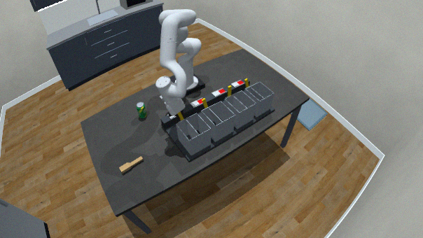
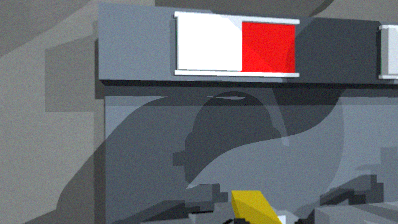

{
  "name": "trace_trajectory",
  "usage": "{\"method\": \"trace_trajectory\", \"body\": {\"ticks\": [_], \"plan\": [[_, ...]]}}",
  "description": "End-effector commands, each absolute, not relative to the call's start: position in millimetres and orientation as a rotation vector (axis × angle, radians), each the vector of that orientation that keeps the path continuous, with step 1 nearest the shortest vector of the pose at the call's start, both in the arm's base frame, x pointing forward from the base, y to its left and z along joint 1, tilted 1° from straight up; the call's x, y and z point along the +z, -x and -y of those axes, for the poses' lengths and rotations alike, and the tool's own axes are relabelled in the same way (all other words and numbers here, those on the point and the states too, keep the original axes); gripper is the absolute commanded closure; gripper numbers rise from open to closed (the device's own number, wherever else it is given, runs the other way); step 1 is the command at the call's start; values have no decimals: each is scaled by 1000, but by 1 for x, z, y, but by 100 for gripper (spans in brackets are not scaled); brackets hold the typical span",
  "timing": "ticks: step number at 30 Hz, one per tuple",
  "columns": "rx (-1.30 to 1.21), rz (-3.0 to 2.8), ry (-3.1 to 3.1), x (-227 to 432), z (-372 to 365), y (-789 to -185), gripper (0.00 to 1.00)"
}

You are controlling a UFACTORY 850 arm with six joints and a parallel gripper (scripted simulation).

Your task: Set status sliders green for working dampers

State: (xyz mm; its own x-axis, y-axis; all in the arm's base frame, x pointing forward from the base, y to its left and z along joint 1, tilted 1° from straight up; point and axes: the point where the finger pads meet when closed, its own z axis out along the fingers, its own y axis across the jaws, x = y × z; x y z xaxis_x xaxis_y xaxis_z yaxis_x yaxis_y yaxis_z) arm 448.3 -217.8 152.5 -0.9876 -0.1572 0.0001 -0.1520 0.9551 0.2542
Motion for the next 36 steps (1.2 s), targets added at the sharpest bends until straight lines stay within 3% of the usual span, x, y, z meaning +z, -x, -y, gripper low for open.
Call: {"method": "trace_trajectory", "body": {"ticks": [1, 36], "plan": [[-460, 3076, -244, 152, 222, -450, 81], [-870, 2965, -236, 141, 247, -454, 81]]}}
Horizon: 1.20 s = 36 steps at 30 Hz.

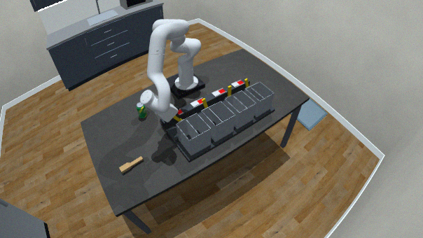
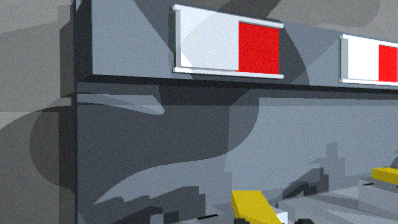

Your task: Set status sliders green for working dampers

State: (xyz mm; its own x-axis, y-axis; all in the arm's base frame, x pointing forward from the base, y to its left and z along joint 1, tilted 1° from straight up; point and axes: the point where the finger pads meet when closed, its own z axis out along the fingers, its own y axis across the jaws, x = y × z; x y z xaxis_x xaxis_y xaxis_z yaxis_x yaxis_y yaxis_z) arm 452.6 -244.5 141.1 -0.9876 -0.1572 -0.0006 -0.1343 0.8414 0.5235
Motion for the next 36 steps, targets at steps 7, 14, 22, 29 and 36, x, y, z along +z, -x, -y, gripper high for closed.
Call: {"method": "trace_trajectory", "body": {"ticks": [7, 14, 22, 29, 36], "plan": [[-915, 2949, -234, 139, 249, -454, 81], [-963, 2931, -233, 137, 252, -454, 81], [-992, 2920, -232, 136, 254, -455, 81], [-1012, 2912, -232, 135, 255, -455, 81], [-1019, 2909, -231, 135, 255, -455, 81]]}}
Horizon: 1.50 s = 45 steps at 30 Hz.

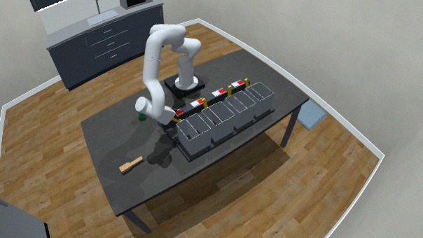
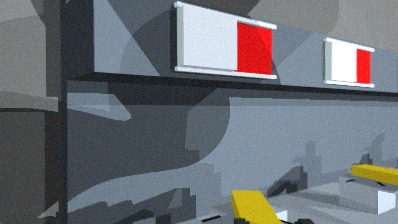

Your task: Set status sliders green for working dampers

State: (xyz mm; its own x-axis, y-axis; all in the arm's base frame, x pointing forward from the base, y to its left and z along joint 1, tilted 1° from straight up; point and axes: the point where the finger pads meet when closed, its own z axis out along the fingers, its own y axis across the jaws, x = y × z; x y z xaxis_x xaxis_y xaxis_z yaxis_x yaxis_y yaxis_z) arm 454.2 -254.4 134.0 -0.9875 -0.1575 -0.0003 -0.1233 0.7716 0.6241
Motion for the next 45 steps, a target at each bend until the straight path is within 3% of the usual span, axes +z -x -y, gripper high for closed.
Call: {"method": "trace_trajectory", "body": {"ticks": [1, 23, 38, 45], "plan": [[-1019, 2909, -231, 135, 255, -455, 81], [-1021, 2908, -231, 135, 255, -455, 81], [-1021, 2908, -231, 135, 255, -455, 61], [-1021, 2908, -231, 135, 255, -455, 61]]}}
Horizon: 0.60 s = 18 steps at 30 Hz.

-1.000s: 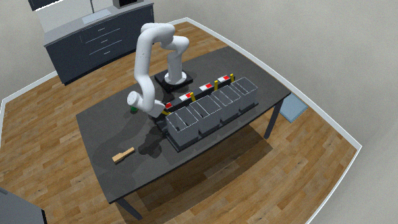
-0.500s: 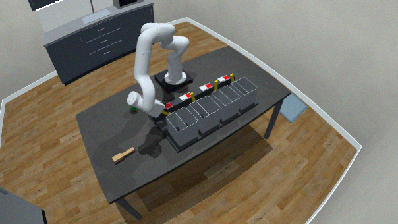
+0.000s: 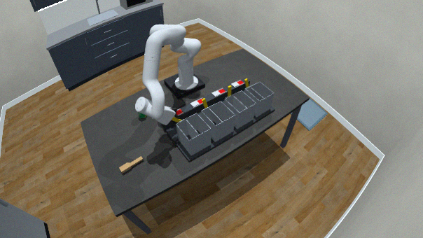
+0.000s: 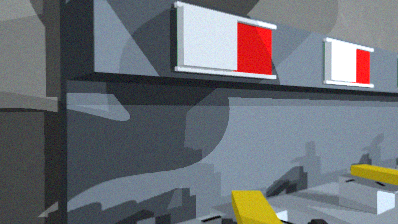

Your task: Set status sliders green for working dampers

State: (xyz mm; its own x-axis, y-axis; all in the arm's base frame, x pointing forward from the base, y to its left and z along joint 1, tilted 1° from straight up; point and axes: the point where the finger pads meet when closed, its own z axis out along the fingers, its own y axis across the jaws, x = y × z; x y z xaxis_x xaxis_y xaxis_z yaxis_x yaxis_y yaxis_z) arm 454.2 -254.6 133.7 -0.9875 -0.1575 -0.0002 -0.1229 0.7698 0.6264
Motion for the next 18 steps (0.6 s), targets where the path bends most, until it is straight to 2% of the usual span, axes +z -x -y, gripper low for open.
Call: {"method": "trace_trajectory", "body": {"ticks": [1, 18], "plan": [[-1021, 2908, -231, 135, 255, -455, 61], [-1021, 2908, -231, 156, 272, -458, 61]]}}
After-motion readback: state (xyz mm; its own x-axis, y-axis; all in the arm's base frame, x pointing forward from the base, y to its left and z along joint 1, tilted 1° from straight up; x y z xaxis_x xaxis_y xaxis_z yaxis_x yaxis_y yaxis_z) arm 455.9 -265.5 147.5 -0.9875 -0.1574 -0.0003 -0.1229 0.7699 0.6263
